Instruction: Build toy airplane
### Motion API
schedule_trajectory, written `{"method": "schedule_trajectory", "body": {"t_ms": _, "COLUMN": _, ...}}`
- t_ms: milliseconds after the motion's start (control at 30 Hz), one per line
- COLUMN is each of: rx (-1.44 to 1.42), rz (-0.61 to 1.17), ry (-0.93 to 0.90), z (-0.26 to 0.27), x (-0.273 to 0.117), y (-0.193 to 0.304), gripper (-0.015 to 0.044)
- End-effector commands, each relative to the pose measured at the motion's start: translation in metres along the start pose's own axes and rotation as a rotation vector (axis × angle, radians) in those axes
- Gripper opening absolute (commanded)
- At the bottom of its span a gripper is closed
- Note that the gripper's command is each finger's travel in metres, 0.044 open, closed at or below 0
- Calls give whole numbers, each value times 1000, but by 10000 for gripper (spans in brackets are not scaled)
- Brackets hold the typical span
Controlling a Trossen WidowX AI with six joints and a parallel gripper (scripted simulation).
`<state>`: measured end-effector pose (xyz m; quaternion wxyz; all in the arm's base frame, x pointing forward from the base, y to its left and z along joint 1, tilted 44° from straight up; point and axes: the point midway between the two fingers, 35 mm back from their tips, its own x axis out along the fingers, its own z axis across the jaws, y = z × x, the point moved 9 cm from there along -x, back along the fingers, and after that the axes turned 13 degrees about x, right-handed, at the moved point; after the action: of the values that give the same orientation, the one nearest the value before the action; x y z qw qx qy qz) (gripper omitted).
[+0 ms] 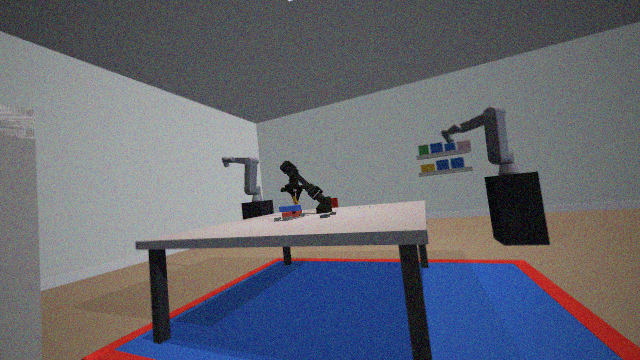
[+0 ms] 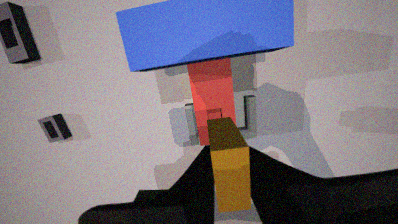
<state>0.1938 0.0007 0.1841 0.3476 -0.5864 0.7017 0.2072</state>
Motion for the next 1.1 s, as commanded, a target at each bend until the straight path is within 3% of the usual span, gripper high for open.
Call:
{"method": "schedule_trajectory", "body": {"t_ms": 0, "rx": -6, "rz": -1, "ry": 6, "z": -1, "x": 1, "y": 0, "gripper": 65}}
{"method": "schedule_trajectory", "body": {"t_ms": 967, "rx": -5, "rz": -2, "ry": 8, "z": -2, "x": 40, "y": 0, "gripper": 65}}
{"method": "schedule_trajectory", "body": {"t_ms": 1067, "rx": -3, "rz": 1, "ry": 2, "z": -1, "x": 38, "y": 0, "gripper": 45}}
